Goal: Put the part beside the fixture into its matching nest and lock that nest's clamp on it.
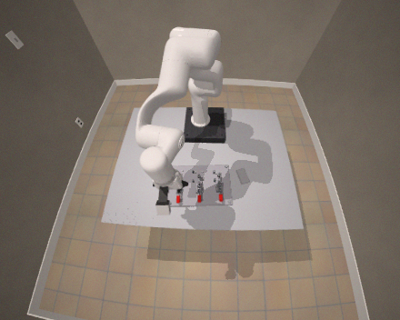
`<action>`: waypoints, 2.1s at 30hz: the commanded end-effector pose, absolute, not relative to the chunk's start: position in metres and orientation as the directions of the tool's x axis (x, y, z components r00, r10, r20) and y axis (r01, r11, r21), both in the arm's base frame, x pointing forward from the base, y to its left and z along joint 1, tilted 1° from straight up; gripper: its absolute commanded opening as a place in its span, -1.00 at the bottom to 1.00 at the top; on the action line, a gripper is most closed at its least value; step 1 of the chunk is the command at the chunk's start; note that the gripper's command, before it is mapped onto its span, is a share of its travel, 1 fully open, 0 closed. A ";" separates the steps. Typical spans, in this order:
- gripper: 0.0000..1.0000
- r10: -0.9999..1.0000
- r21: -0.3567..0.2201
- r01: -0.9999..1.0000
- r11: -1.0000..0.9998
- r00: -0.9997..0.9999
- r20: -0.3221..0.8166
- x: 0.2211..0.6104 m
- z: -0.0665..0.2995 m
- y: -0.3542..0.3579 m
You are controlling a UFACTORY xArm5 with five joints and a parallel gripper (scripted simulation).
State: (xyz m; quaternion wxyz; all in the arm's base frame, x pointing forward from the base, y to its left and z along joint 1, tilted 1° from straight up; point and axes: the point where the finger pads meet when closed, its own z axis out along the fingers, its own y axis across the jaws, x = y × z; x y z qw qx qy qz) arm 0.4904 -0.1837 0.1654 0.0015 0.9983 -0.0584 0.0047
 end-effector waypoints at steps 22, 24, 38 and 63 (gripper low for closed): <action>-0.05 -0.117 0.002 -0.117 -0.993 0.993 0.010 0.501 0.145 -0.186; -0.05 -0.117 0.002 -0.117 -0.993 0.993 0.010 0.501 0.137 -0.186; -0.05 -0.117 0.002 -0.117 -0.993 0.993 0.010 0.501 0.076 -0.187; -0.05 -0.117 0.002 -0.117 -0.993 0.993 0.010 0.501 0.037 -0.188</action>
